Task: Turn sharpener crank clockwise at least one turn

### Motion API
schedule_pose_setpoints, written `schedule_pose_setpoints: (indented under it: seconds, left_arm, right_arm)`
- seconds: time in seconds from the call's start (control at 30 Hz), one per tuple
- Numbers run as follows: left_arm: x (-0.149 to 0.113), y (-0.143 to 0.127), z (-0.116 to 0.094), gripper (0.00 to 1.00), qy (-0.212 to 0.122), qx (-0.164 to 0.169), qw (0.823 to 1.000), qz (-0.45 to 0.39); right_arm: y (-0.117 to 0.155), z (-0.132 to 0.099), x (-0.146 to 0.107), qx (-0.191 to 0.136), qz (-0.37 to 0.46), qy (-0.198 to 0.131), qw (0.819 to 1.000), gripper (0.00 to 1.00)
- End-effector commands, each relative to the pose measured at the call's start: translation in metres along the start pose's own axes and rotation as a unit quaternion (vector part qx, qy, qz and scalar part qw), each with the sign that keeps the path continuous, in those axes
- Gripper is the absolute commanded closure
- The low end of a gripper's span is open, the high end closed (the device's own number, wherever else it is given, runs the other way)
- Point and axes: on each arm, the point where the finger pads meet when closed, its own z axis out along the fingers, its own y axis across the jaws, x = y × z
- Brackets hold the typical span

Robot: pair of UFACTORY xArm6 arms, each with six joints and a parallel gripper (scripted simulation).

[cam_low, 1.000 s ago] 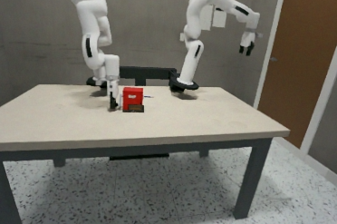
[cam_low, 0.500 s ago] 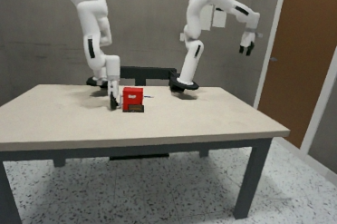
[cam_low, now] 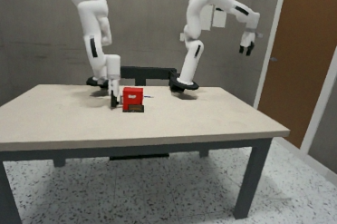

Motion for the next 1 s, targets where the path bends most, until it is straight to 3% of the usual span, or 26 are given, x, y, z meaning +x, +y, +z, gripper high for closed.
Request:
schedule_pose_setpoints:
  seconds: [0.0,0.97]
  left_arm:
    - [0.001,0.000,-0.001,0.00,0.002,0.000,1.000,0.000]
    - [0.001,0.000,-0.001,0.00,0.002,0.000,1.000,0.000]
  right_arm:
    - [0.006,-0.003,0.000,0.002,0.000,-0.001,1.000,1.00]
    - [0.031,-0.025,0.000,0.002,0.000,-0.001,1.000,1.00]
